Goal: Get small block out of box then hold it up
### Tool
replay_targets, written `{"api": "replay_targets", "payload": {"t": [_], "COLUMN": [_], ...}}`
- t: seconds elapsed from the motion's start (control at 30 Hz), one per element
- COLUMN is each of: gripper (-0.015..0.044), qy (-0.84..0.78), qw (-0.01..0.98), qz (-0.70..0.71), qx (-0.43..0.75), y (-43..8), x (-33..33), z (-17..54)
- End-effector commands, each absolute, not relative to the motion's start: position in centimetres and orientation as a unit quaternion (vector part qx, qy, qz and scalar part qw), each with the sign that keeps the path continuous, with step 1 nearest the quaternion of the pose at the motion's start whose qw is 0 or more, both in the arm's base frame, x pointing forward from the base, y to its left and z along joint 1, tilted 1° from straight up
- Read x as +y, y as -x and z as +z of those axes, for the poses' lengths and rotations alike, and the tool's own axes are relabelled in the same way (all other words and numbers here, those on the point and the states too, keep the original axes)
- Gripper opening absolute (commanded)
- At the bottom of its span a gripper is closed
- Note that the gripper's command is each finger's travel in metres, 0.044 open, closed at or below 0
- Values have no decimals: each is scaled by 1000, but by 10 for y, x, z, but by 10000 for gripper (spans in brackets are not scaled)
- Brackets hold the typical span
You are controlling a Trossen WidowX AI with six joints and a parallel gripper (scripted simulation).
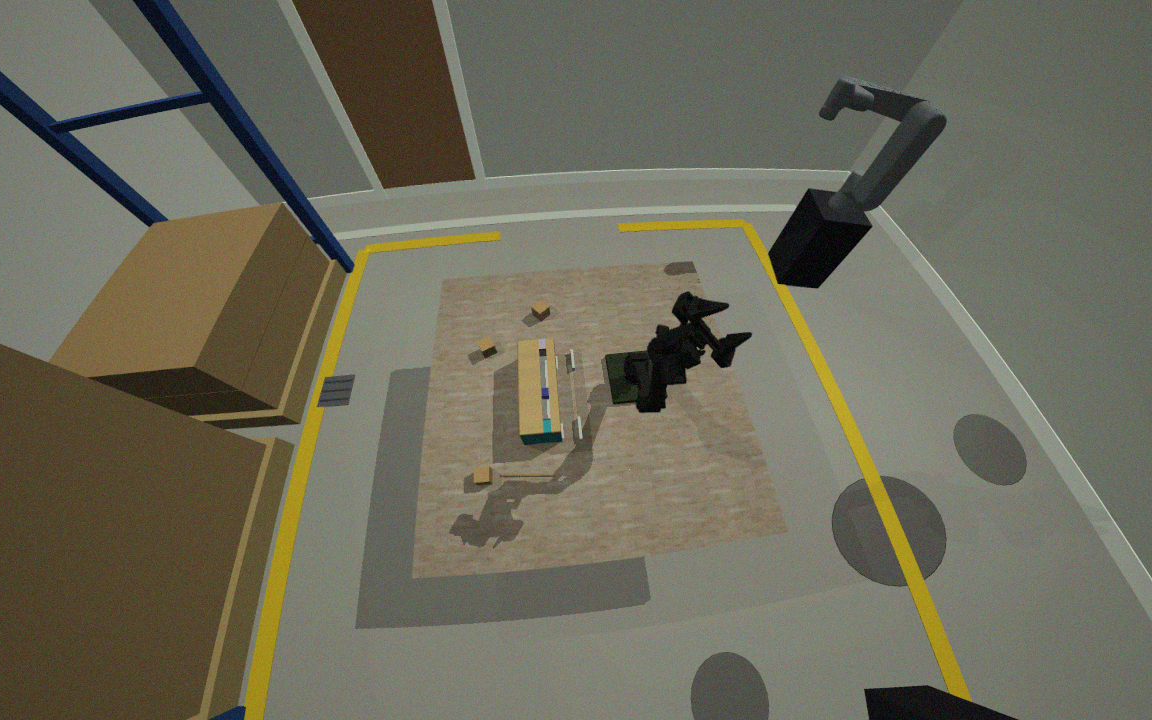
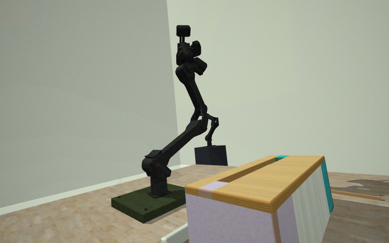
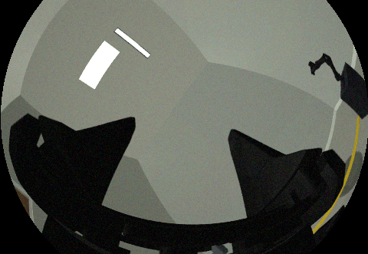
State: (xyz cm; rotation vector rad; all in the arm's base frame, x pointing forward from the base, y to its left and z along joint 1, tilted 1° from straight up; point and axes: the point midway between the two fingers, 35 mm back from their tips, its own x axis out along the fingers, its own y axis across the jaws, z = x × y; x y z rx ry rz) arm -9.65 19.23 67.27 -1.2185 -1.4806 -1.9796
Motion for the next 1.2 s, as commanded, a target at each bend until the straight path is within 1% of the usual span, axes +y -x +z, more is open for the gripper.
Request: {"api": "replay_targets", "payload": {"t": [0.0, 0.13, 0.3, 0.47, 0.63, 0.9, 1.17], "gripper": [400, 400, 400, 400, 400, 400, 400], "qy": [406, 363, 294, 217, 129, -27, -209], "qw": [294, 401, 529, 643, 744, 863, 916], "qz": [-697, -678, -642, -596, -539, -432, -327], "qx": [-512, -498, -471, -429, -375, -260, -106], "y": [96, 85, 55, 10, -47, -151, -255], "x": [127, 59, -21, -90, -145, -196, -198], "z": [691, 701, 702, 690, 666, 603, 513]}}
